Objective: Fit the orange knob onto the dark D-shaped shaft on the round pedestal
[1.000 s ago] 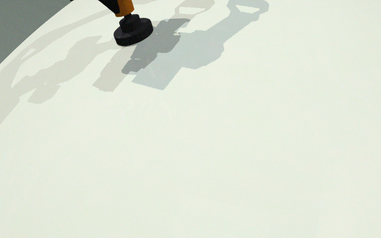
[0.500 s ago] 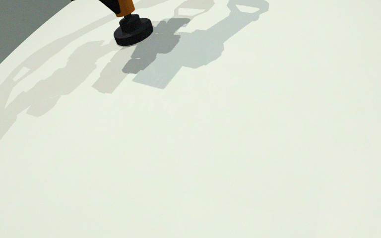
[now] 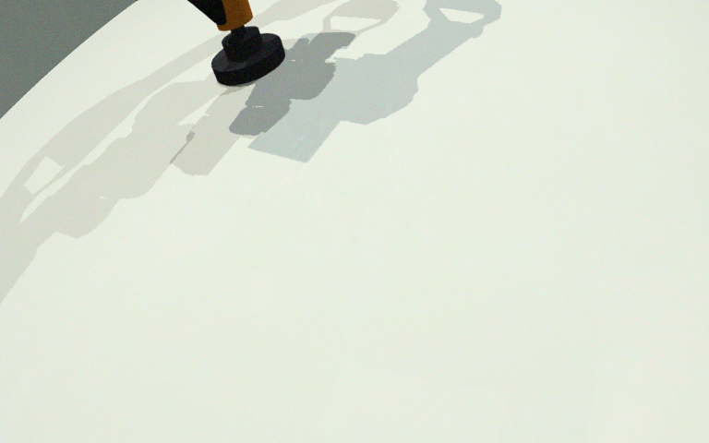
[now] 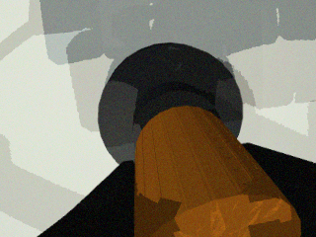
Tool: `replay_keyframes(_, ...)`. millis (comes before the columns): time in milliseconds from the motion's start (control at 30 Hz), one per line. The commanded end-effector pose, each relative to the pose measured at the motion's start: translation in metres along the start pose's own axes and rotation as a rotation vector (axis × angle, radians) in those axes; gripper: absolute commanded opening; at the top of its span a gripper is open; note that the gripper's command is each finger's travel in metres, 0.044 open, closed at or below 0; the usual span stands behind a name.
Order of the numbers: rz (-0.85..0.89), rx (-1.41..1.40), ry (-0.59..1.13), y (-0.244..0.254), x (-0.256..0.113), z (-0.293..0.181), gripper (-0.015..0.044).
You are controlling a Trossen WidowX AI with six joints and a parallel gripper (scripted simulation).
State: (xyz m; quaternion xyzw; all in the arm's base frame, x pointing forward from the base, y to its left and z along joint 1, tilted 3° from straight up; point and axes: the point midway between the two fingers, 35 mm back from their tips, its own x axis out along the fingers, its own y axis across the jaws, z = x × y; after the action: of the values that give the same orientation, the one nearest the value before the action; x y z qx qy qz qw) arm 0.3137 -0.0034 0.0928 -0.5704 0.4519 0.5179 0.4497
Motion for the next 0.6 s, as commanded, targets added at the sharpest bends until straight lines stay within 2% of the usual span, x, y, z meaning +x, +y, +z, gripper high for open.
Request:
replay_keyframes(0, -0.002, -0.003, 0.000, -0.0014, 0.0006, -0.0004, 0.0000)
replay_keyframes(567, -0.002, -0.029, 0.000, -0.0042, -0.0043, -0.0006, 0.0000)
